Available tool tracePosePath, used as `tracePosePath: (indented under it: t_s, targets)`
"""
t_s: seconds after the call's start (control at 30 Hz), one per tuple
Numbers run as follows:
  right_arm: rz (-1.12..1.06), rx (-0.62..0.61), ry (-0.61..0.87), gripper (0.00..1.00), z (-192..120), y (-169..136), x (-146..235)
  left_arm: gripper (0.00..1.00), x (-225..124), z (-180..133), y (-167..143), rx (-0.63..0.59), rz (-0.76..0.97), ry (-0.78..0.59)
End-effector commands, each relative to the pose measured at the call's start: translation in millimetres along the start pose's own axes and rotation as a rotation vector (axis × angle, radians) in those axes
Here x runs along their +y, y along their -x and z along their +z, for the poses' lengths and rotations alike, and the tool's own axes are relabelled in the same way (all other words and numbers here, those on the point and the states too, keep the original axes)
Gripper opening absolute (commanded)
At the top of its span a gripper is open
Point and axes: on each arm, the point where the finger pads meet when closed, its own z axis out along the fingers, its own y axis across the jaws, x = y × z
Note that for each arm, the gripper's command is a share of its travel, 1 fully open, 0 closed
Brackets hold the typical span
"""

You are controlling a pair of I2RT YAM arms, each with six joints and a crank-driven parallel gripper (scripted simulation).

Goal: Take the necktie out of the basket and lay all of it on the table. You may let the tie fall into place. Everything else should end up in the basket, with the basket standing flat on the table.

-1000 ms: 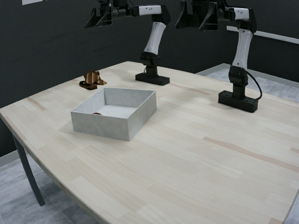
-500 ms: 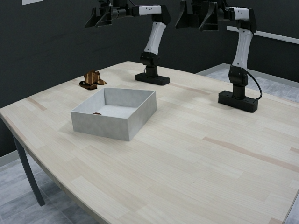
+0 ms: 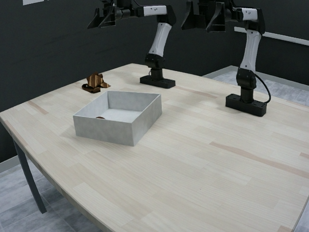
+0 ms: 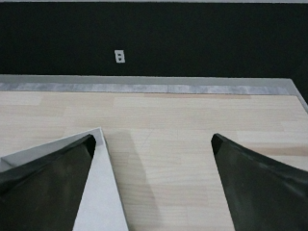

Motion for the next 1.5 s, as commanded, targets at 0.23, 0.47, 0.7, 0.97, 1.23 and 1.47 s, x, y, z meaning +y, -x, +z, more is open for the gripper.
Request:
tracePosePath:
  t_s: [0.23,0.47,0.7,0.97,1.23,1.47]
  targets:
    - [-0.001,-0.004,-0.007,1.00,-0.3,-1.3,-0.1,1.00,0.0,-0.3,10.4,0.000,0.000,0.000]
    - [-0.001,-0.004,-0.007,1.00,-0.3,-1.3,-0.1,1.00,-0.1,-0.7,28.9,0.000,0.000,0.000]
    - [-0.001,-0.004,-0.006,1.00,-0.3,-1.5,0.0,1.00,-0.1,-1.1,44.8,0.000,0.000,0.000]
    - [-0.001,-0.004,-0.006,1.00,-0.3,-1.5,0.0,1.00,-0.2,-1.8,70.9,0.000,0.000,0.000]
    - [-0.001,-0.004,-0.006,1.00,-0.3,-1.6,-0.1,1.00,-0.3,-2.2,87.2,0.000,0.000,0.000]
    - [-0.001,-0.004,-0.006,1.00,-0.3,-1.6,-0.1,1.00,-0.3,-2.4,98.5,0.000,0.000,0.000]
